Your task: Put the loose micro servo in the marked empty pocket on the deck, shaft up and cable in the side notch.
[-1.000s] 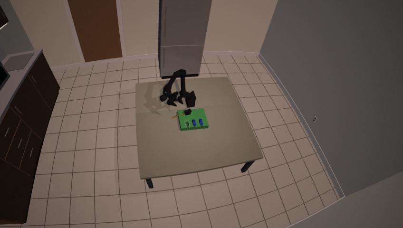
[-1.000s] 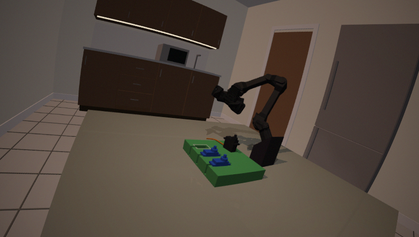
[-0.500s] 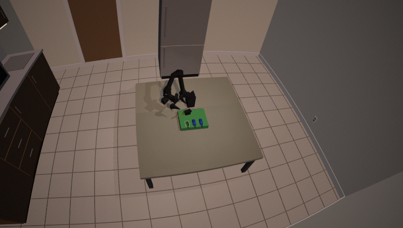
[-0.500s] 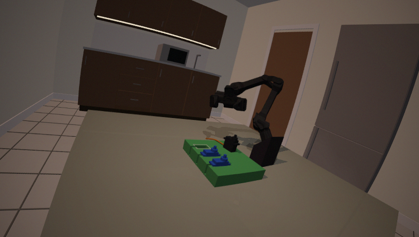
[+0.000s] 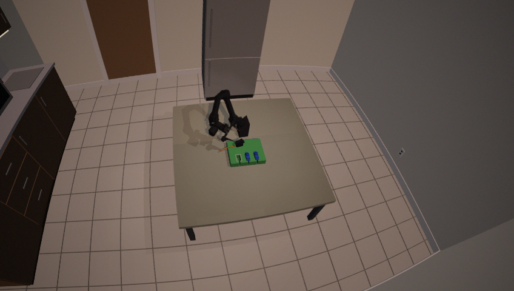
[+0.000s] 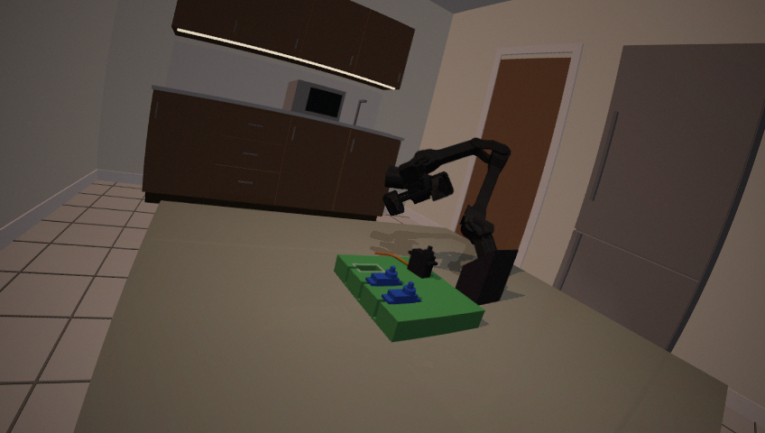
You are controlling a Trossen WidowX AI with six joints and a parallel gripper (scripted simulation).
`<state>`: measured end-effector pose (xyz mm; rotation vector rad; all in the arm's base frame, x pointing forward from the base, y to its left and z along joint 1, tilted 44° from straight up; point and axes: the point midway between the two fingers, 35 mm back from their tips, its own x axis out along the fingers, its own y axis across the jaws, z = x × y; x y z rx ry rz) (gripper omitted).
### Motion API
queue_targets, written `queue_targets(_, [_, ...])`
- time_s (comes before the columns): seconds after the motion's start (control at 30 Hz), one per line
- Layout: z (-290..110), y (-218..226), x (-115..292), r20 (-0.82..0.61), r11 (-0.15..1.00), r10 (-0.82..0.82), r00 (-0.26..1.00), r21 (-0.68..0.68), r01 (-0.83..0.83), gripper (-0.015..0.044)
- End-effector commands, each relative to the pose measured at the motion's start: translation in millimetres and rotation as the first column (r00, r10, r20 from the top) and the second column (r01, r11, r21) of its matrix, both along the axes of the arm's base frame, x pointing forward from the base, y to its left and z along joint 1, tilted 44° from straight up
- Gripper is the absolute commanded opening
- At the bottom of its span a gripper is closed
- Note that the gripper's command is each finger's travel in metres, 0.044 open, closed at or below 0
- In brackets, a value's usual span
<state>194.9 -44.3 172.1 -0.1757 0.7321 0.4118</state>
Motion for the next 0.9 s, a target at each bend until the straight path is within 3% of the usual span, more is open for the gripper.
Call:
queue_targets(0.0, [-10, 2, 0, -0.108, 0.996, -0.061, 0.992, 0.063, 0.068, 0.0440])
queue_targets(0.43, [-37, 9, -6, -0.448, 0.926, -0.269, 0.853, 0.125, 0.357, 0.0440])
queue_targets(0.87, [-60, 12, -16, -0.677, 0.764, -0.490, 0.549, -0.030, 0.644, 0.0440])
